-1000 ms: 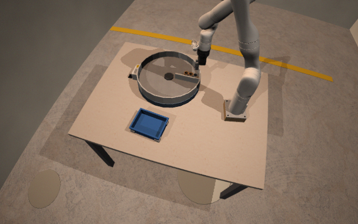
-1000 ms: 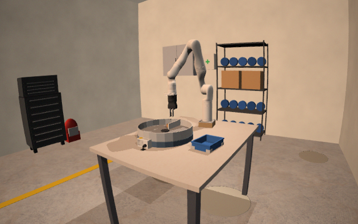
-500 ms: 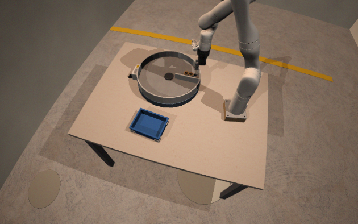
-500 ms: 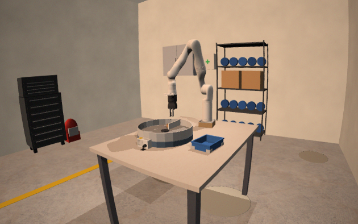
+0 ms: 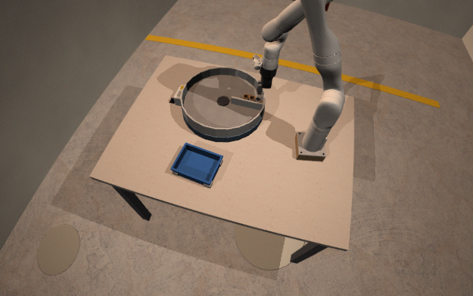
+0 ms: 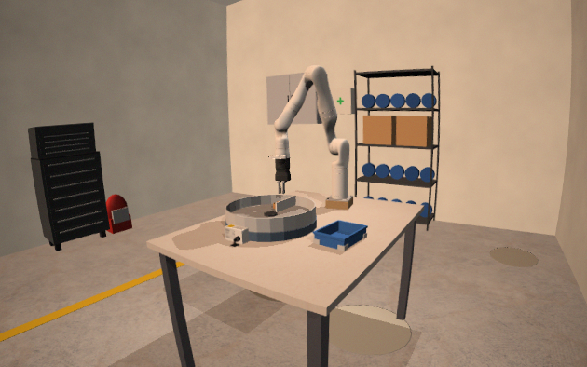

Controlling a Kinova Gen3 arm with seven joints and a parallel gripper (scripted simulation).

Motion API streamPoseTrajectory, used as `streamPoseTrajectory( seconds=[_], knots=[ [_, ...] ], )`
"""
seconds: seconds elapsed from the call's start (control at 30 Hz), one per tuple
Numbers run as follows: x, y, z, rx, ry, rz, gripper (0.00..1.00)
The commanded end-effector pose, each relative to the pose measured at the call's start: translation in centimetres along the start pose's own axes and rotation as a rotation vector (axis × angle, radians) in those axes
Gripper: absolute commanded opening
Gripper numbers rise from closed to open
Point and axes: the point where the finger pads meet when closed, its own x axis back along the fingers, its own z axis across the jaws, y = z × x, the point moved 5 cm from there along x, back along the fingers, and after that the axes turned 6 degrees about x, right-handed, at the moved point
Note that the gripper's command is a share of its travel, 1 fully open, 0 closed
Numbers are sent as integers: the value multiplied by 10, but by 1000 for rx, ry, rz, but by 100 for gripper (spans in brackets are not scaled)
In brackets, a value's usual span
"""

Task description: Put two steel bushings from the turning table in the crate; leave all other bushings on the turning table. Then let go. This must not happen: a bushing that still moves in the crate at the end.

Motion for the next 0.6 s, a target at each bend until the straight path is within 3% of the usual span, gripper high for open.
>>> streamPoseTrajectory(
  seconds=[0.0,0.13,0.3,0.57],
  knots=[
    [0,0,0,-1,0,-1,40],
    [0,0,0,-1,0,-1,40],
    [-15,0,0,0,0,-1,40],
    [-15,0,0,0,0,-1,40]
  ],
)
